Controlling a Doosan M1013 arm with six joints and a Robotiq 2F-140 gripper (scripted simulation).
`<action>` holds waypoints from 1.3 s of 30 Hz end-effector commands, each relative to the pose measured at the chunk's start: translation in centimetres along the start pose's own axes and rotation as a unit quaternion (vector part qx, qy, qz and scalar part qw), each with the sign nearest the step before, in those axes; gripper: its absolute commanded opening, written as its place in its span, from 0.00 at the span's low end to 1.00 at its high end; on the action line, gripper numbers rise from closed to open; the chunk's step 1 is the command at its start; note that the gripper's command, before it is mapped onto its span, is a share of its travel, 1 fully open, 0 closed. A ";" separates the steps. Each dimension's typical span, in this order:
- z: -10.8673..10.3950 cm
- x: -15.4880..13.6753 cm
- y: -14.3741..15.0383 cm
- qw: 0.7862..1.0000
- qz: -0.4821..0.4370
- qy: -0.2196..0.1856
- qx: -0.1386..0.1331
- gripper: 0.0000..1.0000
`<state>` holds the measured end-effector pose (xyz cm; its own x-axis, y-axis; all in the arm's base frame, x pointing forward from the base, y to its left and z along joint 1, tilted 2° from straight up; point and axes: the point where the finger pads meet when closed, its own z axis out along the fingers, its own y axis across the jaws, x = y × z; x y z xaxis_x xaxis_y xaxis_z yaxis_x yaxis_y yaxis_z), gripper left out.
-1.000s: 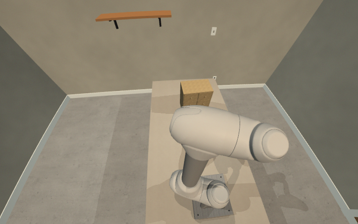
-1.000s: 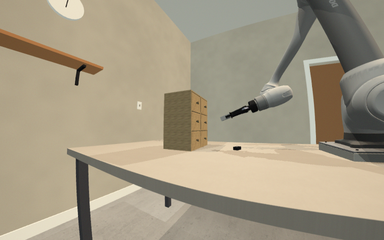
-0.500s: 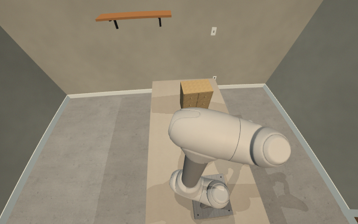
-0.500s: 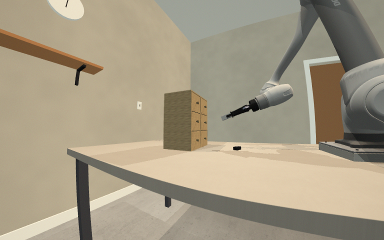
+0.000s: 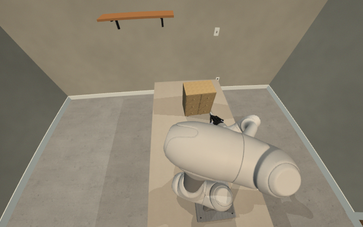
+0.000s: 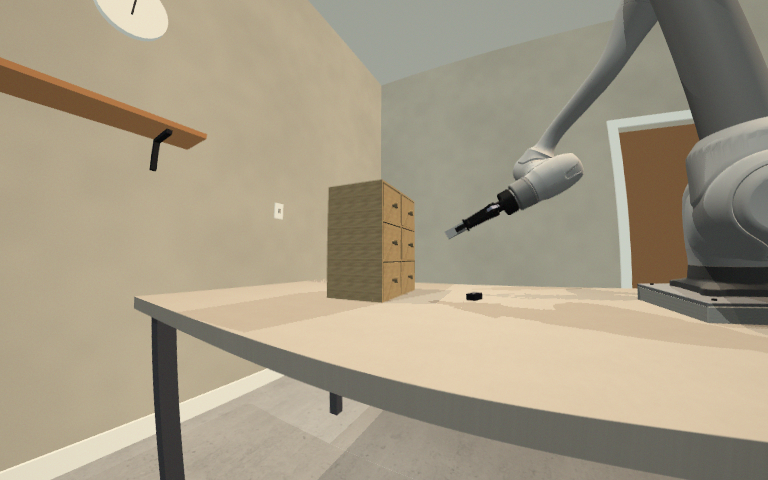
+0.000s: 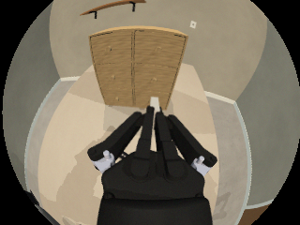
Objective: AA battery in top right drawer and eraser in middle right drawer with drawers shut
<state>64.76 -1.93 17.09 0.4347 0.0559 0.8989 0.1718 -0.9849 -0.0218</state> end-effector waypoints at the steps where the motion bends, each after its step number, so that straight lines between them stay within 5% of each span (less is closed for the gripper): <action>1: -0.6 0.2 -0.1 0.999 0.001 -0.033 0.005 0.00; 39: -5.3 1.7 -0.1 0.971 0.000 -0.240 0.005 0.00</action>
<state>61.36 -2.71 20.21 0.6770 0.1149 0.7270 0.1790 -0.9838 -0.0112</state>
